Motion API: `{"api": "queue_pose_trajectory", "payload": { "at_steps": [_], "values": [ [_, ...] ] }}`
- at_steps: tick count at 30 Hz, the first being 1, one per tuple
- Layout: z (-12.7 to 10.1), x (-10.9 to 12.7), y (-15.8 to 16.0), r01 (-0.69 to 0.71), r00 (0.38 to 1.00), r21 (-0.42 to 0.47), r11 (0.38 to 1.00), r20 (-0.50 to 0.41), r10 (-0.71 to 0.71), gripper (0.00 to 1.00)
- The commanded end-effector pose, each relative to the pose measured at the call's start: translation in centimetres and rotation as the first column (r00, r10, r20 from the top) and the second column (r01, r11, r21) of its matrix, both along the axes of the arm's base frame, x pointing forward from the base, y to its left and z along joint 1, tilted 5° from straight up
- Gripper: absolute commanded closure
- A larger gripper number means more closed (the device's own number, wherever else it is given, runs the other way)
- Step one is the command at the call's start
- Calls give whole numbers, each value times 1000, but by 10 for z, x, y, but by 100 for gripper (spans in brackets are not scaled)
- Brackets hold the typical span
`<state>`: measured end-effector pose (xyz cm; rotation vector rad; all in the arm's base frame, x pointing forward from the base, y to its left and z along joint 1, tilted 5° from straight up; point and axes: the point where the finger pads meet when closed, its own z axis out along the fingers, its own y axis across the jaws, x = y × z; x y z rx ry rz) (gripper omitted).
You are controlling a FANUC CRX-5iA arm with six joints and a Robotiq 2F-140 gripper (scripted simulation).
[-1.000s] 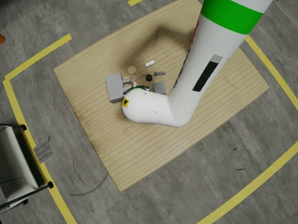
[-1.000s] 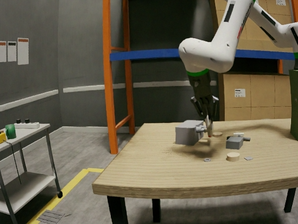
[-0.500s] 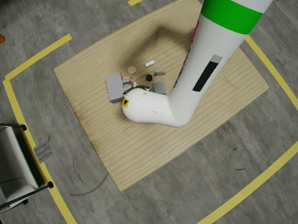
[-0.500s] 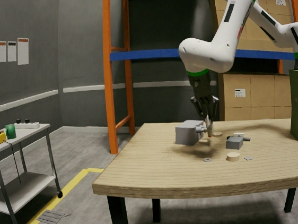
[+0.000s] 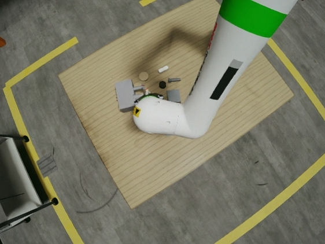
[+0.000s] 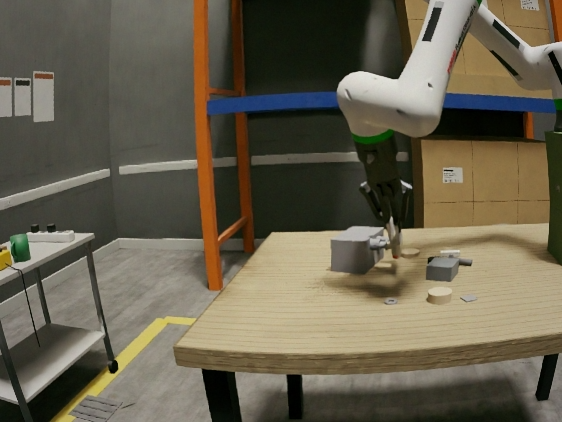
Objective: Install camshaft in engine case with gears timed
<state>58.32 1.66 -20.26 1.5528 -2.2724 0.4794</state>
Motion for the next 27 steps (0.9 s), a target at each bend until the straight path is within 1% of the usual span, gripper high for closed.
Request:
{"api": "queue_pose_trajectory", "payload": {
  "at_steps": [1, 27],
  "values": [
    [1, 1, 0, 0, 1000, 0, 1000, 2, 0, 86],
    [2, 9, -3, 0, 1000, 0, 1000, 2, 0, 86]
  ]
}}
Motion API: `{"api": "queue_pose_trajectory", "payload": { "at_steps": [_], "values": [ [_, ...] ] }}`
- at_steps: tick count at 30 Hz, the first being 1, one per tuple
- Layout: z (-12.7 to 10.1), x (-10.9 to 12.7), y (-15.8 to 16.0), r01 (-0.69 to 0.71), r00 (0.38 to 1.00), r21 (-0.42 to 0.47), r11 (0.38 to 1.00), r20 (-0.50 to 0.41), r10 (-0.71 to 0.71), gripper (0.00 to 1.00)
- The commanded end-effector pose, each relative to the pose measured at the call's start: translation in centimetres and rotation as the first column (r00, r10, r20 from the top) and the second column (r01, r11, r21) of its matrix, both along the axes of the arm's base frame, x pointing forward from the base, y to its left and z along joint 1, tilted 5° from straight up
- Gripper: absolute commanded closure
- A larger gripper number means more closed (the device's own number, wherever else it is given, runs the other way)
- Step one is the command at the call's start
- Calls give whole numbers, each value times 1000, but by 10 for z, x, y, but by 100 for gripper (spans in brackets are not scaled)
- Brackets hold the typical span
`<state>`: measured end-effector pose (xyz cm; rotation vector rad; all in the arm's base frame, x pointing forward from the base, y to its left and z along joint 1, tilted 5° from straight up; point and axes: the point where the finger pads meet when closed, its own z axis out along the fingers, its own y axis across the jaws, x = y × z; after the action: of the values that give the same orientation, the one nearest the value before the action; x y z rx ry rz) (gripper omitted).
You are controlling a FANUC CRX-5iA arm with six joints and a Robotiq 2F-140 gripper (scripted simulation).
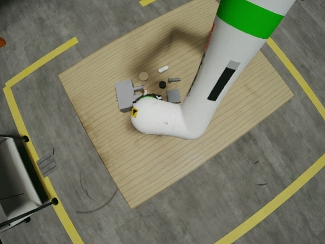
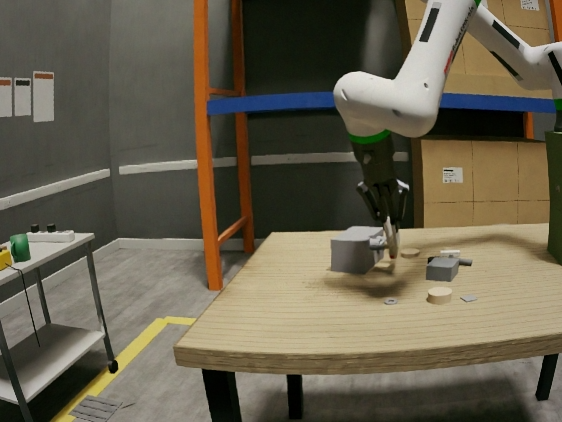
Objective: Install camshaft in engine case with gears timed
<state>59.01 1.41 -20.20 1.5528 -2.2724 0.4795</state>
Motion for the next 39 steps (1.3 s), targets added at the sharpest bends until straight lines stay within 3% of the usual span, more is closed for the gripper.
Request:
{"api": "queue_pose_trajectory", "payload": {
  "at_steps": [1, 39],
  "values": [
    [1, 2, 0, 0, 1000, 0, 1000, 2, 0, 86],
    [2, 8, -2, 0, 1000, 0, 1000, 2, 0, 86]
  ]
}}
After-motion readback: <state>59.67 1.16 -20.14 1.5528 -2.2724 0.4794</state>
